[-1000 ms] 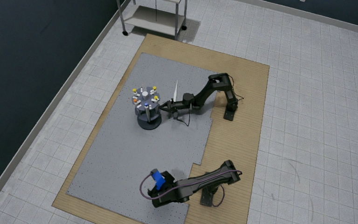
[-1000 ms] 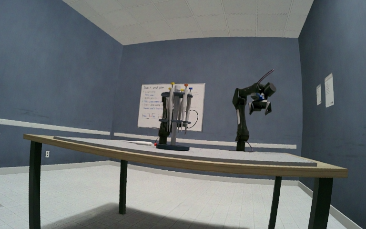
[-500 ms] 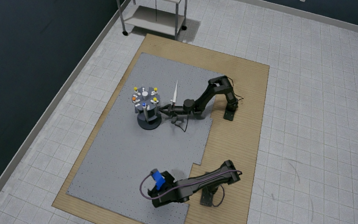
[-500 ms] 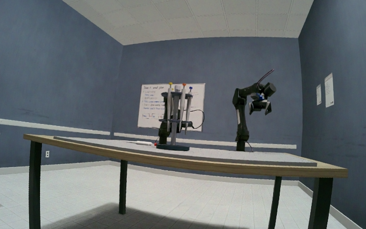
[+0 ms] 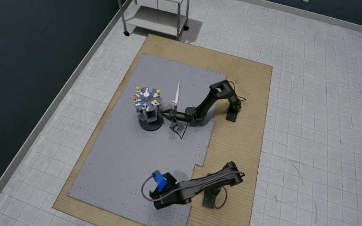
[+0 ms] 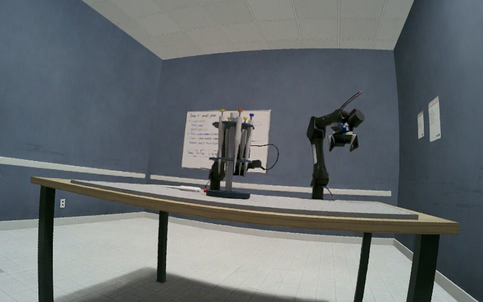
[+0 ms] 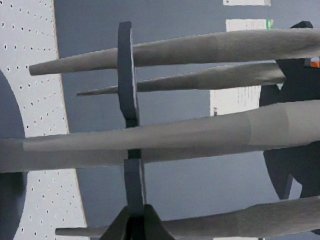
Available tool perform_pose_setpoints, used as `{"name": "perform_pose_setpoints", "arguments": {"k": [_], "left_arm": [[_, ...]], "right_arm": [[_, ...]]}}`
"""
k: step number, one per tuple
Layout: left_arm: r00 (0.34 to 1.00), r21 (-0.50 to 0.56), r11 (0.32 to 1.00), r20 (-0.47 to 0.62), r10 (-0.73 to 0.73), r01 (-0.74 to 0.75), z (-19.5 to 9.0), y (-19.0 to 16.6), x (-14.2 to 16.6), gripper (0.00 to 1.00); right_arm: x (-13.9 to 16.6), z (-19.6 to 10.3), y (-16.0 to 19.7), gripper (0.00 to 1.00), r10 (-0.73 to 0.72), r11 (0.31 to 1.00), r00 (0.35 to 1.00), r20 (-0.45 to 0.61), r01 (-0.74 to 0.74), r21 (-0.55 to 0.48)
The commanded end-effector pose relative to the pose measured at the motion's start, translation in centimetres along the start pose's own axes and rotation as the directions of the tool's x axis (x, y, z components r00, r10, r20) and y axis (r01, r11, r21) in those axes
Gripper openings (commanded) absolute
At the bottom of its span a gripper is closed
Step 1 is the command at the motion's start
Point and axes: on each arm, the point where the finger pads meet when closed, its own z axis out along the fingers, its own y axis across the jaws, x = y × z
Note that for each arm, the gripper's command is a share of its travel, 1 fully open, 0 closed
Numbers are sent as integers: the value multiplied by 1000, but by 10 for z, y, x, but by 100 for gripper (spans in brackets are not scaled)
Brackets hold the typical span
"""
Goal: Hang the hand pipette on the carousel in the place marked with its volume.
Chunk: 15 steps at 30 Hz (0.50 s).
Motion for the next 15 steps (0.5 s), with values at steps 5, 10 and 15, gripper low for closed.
{"name": "perform_pose_setpoints", "arguments": {"k": [5, 10, 15], "left_arm": [[999, -10, 1000, 32, 24, -23, -5, 2, -9, 100], [999, -10, 1000, 32, 24, -23, -5, 2, -9, 100], [999, -10, 1000, 32, 24, -23, -5, 2, -9, 100]], "right_arm": [[-9, 8, -2, 0, 6, 1000, 992, -123, -7, -6], [-2, 12, -2, 0, 6, 1000, 990, -141, -7, -6], [-17, 9, -2, 0, 6, 1000, 971, -241, -7, -5]]}}
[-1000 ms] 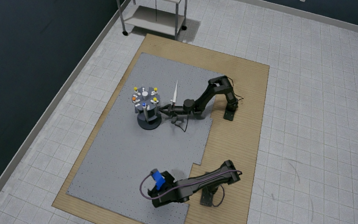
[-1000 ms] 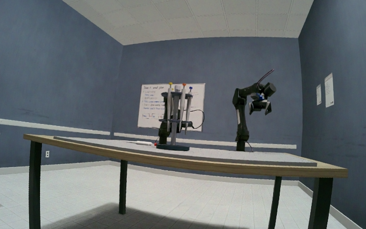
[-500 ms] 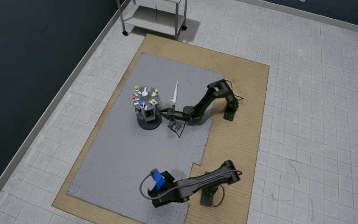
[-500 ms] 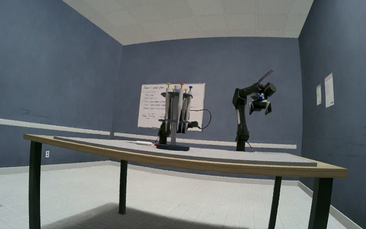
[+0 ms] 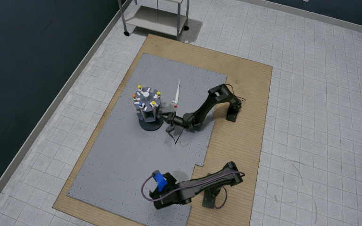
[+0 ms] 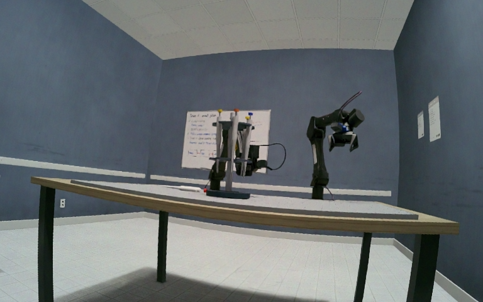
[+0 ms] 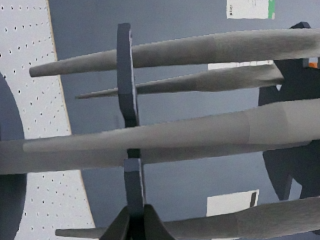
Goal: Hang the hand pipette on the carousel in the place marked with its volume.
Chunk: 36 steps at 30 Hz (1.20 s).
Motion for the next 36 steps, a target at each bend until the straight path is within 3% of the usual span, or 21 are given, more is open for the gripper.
{"name": "perform_pose_setpoints", "arguments": {"k": [1, 36], "left_arm": [[999, -10, 1000, 32, 24, -23, -5, 2, -9, 100], [999, -10, 1000, 32, 24, -23, -5, 2, -9, 100]], "right_arm": [[-5, 6, -1, 0, 5, 1000, 997, -74, -5, -9], [0, 13, -3, 0, 7, 1000, 997, -81, -8, -7]]}}
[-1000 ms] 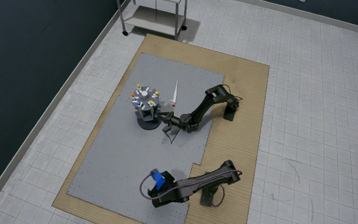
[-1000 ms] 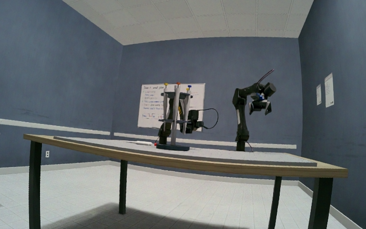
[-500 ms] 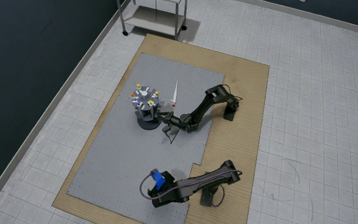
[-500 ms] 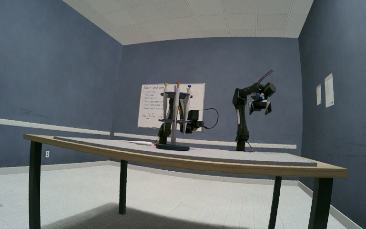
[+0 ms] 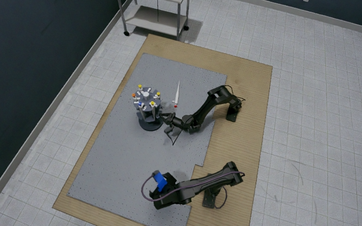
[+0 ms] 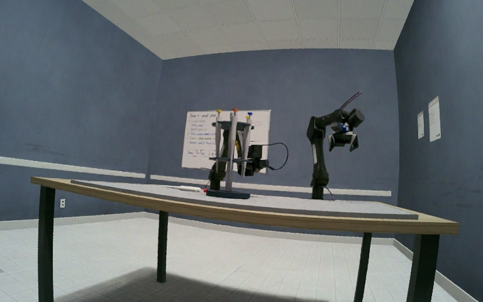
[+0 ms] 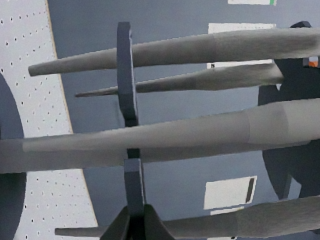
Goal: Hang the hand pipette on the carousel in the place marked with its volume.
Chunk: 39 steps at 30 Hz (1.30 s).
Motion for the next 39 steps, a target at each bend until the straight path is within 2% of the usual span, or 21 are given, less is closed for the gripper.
{"name": "perform_pose_setpoints", "arguments": {"k": [1, 11, 14, 16, 39], "left_arm": [[999, -10, 1000, 32, 24, -23, -5, 2, -9, 100], [999, -10, 1000, 32, 24, -23, -5, 2, -9, 100], [999, -10, 1000, 32, 24, -23, -5, 2, -9, 100], [999, -10, 1000, 32, 24, -23, -5, 2, -9, 100], [999, -10, 1000, 32, 24, -23, -5, 2, -9, 100]], "right_arm": [[3, 12, -2, 0, 9, 1000, 1000, -17, -9, -5], [3, 12, -2, 0, 9, 1000, 1000, -17, -9, -5], [-7, 5, 1, 0, 6, 1000, 996, -94, -7, -6], [0, 12, 1, 0, 6, 1000, 994, -114, -7, -6], [-3, 13, 0, 0, 7, 1000, 995, -96, -8, -6]]}}
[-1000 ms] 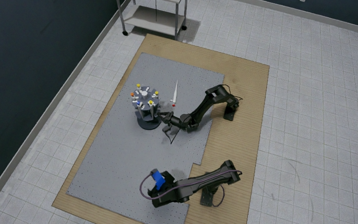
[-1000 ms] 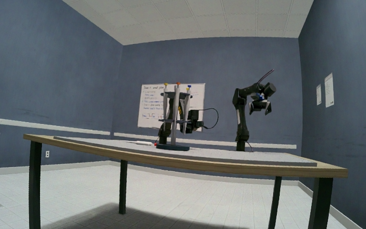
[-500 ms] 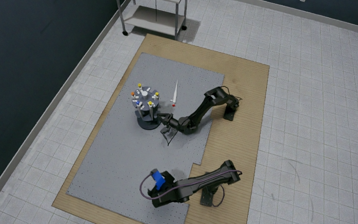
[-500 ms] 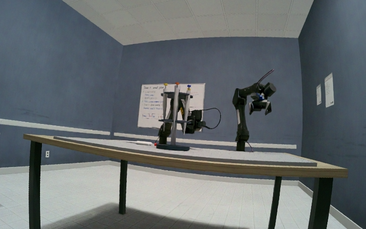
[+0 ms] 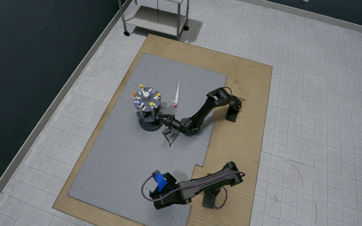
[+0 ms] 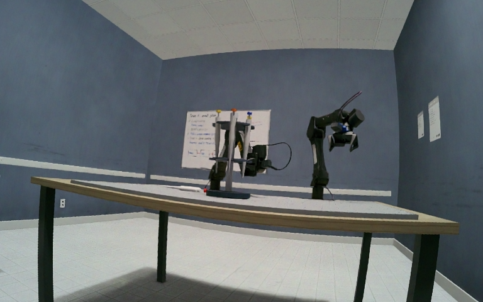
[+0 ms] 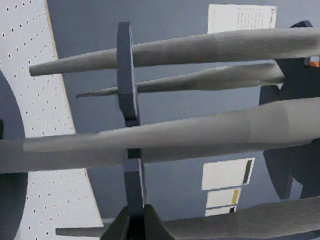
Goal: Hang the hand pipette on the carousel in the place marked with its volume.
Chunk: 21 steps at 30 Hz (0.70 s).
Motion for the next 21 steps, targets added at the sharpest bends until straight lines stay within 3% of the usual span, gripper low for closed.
{"name": "perform_pose_setpoints", "arguments": {"k": [1, 17, 18, 21], "left_arm": [[999, -10, 1000, 32, 24, -23, -5, 2, -9, 100], [999, -10, 1000, 32, 24, -23, -5, 2, -9, 100], [999, -10, 1000, 32, 24, -23, -5, 2, -9, 100], [999, -10, 1000, 32, 24, -23, -5, 2, -9, 100]], "right_arm": [[3, 14, 0, 0, 7, 1000, 1000, -15, -7, -6], [3, 14, 0, 0, 7, 1000, 1000, -15, -7, -6], [3, 14, 0, 49, 7, 1000, 1000, -15, -7, -6], [4, 14, -8, 49, 20, 1000, 1000, -20, -20, 1]]}}
